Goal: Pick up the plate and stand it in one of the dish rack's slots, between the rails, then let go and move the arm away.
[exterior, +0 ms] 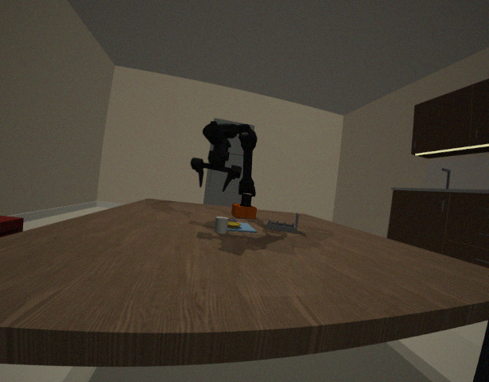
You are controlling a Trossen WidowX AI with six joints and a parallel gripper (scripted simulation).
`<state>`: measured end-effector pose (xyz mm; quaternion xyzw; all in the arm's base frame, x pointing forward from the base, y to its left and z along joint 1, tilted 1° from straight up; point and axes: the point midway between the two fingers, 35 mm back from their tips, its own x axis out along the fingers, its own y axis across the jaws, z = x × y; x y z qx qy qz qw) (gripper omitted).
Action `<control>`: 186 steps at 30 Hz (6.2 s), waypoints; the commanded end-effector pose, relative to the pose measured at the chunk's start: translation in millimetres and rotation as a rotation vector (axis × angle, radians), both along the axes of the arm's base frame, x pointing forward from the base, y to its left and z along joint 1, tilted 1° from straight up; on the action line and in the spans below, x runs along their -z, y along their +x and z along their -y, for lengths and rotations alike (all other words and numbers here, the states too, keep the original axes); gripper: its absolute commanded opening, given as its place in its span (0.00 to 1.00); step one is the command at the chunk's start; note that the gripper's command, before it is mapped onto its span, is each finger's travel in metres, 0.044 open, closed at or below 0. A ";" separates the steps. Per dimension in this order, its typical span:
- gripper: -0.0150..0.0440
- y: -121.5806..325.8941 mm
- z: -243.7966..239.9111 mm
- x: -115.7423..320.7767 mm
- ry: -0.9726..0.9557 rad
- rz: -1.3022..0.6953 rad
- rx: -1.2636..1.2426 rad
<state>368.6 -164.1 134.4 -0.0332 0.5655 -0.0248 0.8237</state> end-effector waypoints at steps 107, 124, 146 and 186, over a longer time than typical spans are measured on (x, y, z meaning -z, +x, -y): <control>0.25 -12.7 -84.9 -10.5 0.054 -0.312 -0.115; 0.25 -39.5 -131.3 -40.4 0.082 -0.312 -0.004; 0.25 -118.7 -224.6 -17.8 0.207 -0.307 0.253; 0.25 -57.3 -250.0 97.0 0.797 0.205 -0.552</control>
